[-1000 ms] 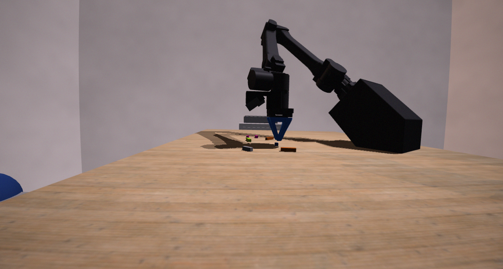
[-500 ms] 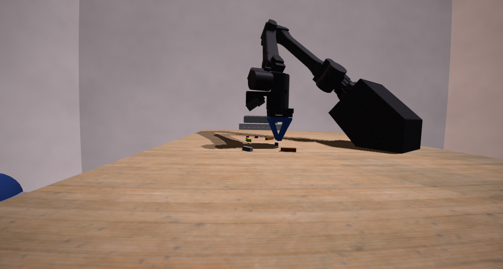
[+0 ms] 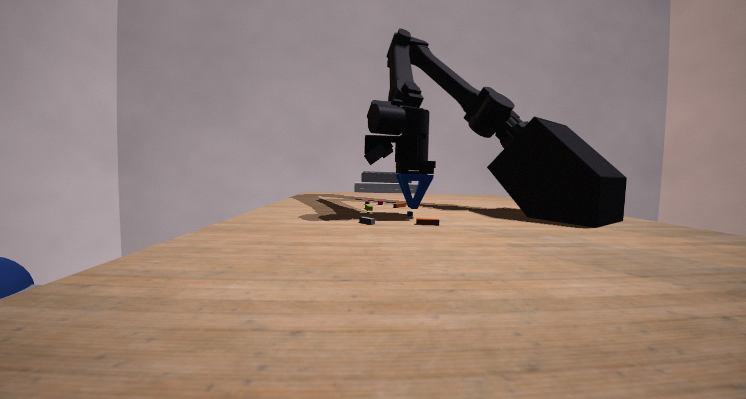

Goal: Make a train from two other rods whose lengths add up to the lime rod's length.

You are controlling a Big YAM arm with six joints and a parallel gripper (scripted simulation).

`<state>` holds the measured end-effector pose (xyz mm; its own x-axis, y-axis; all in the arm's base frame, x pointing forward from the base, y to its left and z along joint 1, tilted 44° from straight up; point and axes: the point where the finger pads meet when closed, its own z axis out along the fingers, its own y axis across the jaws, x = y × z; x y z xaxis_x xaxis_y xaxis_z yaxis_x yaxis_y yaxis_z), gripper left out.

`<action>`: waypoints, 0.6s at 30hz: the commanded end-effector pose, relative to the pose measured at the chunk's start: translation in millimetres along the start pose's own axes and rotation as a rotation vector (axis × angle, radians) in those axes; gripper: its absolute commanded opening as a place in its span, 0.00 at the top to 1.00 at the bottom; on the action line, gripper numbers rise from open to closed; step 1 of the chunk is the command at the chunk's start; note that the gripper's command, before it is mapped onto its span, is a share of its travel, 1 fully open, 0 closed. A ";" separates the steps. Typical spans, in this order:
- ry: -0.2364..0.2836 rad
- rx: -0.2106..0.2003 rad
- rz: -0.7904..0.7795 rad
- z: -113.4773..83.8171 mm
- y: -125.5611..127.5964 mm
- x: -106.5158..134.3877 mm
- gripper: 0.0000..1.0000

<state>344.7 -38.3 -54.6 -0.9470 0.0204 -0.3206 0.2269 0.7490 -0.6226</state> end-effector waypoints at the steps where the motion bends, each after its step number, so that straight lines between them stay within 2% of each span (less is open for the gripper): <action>1: -0.027 -0.013 0.012 -6.9 4.3 -6.6 0.77; 18: -0.026 -0.013 0.008 -6.8 8.1 -12.0 0.77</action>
<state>344.7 -38.3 -54.6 -0.9468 0.0209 -0.3210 0.2275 0.7489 -0.6223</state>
